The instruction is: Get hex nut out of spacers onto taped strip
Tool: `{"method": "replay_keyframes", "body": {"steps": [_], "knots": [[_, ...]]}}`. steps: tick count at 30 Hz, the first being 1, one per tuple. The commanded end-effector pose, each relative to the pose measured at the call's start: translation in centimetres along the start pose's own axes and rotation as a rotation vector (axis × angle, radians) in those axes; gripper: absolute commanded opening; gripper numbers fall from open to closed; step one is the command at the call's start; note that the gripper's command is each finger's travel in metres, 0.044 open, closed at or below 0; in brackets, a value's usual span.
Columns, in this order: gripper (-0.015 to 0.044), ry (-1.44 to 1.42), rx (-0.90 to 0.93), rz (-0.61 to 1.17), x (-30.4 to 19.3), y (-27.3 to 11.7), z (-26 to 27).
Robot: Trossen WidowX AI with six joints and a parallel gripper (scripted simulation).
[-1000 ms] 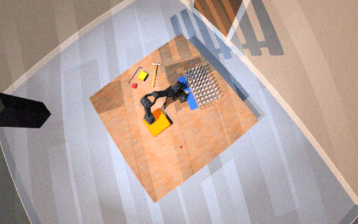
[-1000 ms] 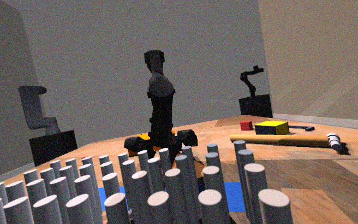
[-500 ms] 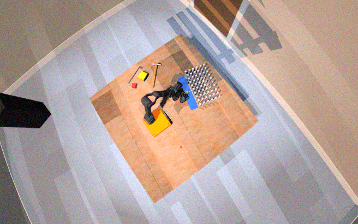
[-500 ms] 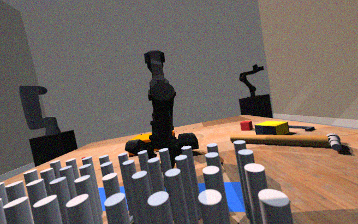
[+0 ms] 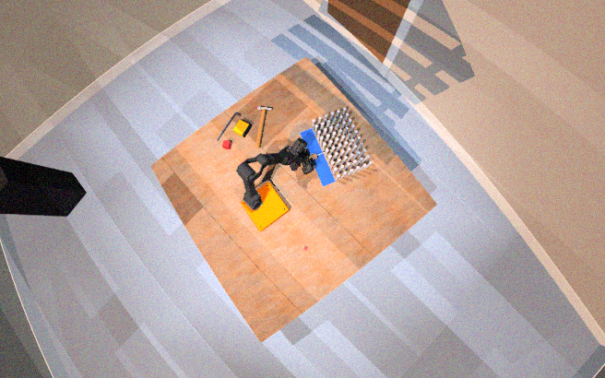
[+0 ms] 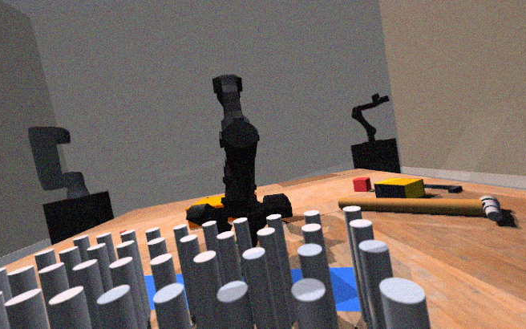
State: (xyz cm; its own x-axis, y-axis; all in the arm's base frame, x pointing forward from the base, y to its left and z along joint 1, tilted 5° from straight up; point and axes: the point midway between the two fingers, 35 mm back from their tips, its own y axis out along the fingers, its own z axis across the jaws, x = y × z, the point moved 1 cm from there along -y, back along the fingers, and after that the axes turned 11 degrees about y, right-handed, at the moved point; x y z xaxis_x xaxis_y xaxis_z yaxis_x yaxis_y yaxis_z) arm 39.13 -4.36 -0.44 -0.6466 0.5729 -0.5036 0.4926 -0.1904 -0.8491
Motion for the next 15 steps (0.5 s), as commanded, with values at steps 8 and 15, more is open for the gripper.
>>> {"method": "replay_keyframes", "body": {"steps": [8, 15], "knots": [[0.0, 0.003, 0.003, 0.003, 0.56, -0.39, 0.18], [0.0, 0.004, 0.004, 0.003, 0.91, -0.64, 0.26]]}}
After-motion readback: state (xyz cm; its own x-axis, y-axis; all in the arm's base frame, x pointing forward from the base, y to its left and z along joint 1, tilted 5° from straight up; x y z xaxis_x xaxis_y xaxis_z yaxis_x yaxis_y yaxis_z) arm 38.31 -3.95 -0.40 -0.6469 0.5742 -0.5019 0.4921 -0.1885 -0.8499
